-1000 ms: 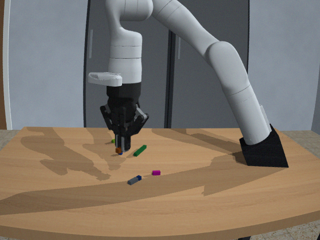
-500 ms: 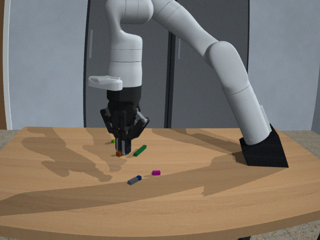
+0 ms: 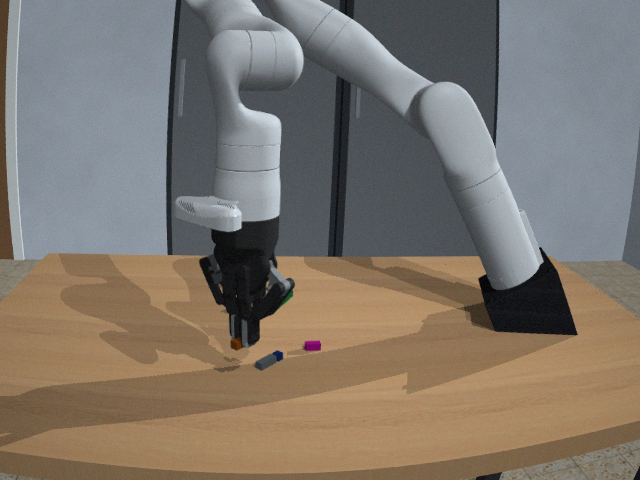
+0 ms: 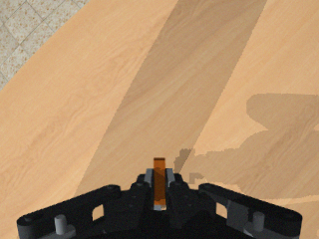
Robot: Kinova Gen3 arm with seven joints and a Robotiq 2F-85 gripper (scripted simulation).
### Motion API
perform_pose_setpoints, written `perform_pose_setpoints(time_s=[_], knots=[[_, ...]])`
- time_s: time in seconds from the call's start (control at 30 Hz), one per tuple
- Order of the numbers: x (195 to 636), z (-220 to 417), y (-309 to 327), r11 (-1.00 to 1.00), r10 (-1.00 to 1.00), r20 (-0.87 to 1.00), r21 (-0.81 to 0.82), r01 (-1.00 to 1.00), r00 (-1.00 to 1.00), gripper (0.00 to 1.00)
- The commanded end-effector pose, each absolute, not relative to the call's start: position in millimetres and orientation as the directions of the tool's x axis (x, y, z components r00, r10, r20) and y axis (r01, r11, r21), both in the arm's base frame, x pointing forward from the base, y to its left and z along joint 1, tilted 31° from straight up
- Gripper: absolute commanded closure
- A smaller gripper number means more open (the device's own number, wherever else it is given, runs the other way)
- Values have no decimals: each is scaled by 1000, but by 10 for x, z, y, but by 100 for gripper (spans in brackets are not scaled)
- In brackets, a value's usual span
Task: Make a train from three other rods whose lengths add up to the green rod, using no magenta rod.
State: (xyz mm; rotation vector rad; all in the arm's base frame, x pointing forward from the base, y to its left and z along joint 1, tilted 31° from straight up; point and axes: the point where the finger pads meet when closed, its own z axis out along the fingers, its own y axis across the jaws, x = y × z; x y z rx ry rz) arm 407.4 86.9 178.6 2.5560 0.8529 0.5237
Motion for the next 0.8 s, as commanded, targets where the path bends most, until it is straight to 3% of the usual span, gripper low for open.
perform_pose_setpoints(time_s=[0.0,0.77], knots=[[4093,1649,887,-738,632,219,463,490,744,95],[4194,1482,844,-738,632,221,464,490,743,95]])
